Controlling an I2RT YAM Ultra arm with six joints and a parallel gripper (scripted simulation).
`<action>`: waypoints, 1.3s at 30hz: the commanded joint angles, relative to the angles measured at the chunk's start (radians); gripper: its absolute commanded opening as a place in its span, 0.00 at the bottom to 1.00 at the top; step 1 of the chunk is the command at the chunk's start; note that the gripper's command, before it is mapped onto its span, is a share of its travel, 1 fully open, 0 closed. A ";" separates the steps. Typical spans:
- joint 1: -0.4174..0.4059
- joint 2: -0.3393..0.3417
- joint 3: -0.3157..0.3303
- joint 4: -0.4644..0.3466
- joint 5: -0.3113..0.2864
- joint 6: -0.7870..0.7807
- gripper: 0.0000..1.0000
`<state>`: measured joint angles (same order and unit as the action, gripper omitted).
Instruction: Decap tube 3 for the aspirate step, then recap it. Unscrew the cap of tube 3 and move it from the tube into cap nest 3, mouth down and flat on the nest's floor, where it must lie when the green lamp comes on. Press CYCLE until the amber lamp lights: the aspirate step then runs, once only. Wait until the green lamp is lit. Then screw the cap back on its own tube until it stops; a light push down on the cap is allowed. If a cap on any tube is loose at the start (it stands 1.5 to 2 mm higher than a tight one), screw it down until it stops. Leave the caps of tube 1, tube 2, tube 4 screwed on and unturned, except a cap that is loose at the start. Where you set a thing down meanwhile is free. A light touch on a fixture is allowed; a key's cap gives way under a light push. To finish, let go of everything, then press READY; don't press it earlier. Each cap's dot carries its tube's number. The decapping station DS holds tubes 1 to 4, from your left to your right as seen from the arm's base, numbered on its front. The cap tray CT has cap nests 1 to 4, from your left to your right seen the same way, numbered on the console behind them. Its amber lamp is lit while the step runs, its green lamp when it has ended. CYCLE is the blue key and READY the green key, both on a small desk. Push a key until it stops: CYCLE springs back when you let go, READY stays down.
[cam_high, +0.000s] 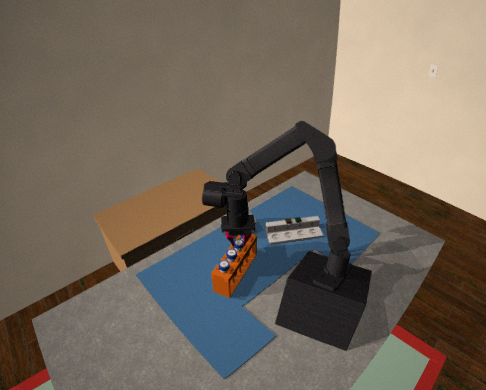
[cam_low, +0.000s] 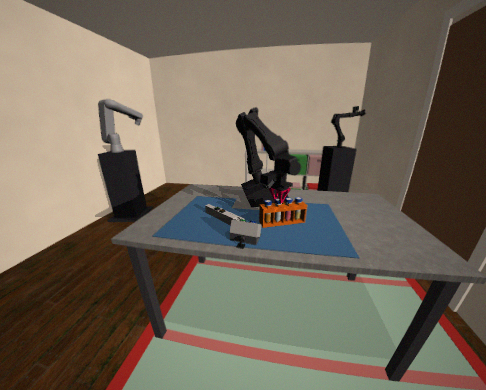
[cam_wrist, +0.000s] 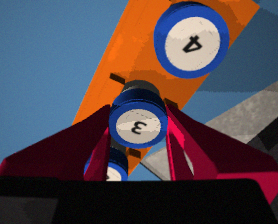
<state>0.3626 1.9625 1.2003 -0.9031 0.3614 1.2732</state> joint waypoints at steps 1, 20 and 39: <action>0.005 -0.005 0.007 0.000 0.001 -0.240 0.00; 0.005 -0.005 0.008 -0.001 0.000 -1.089 0.00; 0.005 -0.006 0.008 -0.002 0.000 -1.839 0.00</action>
<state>0.3649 1.9621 1.2022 -0.9066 0.3618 -0.4305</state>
